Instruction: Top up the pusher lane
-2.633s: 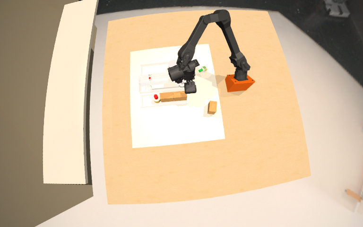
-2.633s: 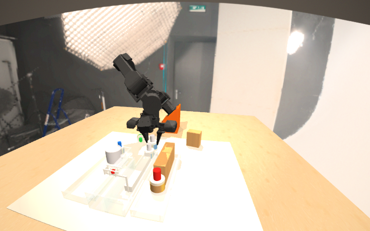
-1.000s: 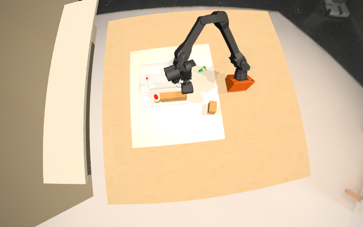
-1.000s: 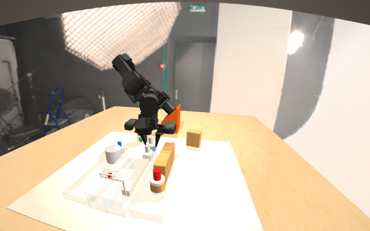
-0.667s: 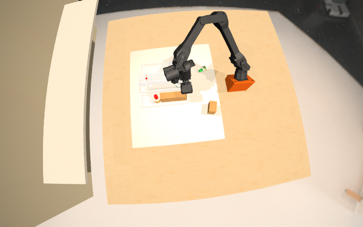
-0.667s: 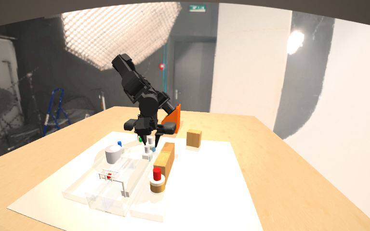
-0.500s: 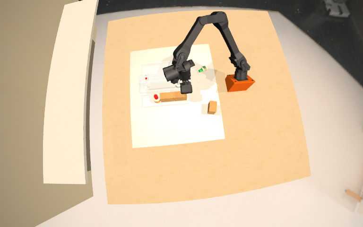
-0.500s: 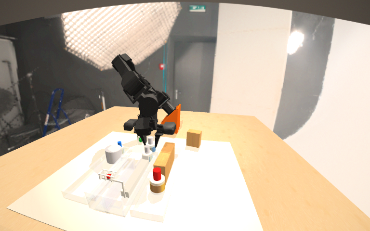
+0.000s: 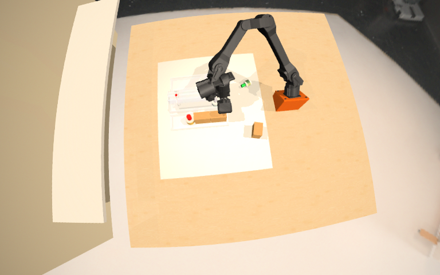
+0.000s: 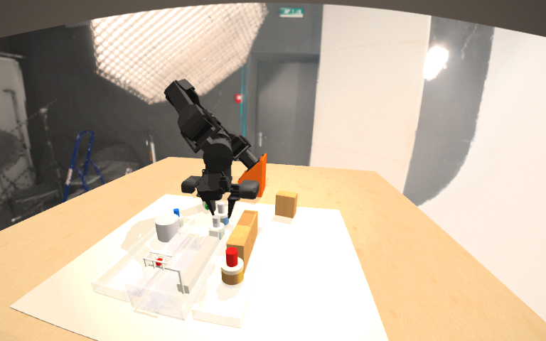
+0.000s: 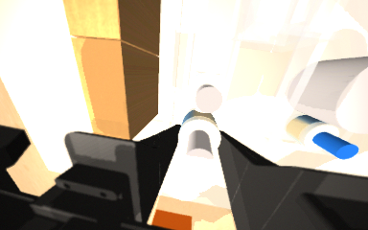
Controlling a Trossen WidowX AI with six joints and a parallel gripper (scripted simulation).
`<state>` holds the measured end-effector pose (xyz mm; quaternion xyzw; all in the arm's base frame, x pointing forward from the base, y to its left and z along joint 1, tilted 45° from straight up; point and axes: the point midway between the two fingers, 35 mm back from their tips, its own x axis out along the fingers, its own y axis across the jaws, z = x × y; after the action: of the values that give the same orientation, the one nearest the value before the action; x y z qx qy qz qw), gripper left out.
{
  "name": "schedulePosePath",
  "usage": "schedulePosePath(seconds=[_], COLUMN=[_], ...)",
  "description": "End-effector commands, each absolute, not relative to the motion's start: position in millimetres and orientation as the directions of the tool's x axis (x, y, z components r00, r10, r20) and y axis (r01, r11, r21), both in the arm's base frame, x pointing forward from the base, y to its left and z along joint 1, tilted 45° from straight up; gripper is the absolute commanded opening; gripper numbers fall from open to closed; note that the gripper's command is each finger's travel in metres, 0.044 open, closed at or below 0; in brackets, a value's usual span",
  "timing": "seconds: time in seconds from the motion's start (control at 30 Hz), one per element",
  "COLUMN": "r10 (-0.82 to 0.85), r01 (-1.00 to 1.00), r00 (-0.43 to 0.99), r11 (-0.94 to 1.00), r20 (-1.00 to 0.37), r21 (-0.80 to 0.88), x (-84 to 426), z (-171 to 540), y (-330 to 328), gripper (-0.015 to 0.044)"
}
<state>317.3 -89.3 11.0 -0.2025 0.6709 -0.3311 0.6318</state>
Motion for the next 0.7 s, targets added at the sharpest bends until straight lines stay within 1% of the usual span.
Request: schedulePosePath(seconds=[0.0,0.67], r10=[-0.697,-0.697], r01=[0.16,0.161], r00=[-0.097,-0.097], r11=[0.694,0.693], r20=[-0.711,-0.71], r21=[-0.702,-0.702], x=[326.5,331.6], z=[15.6,16.7], y=[-90.1,-91.1], gripper=[0.0,0.0])
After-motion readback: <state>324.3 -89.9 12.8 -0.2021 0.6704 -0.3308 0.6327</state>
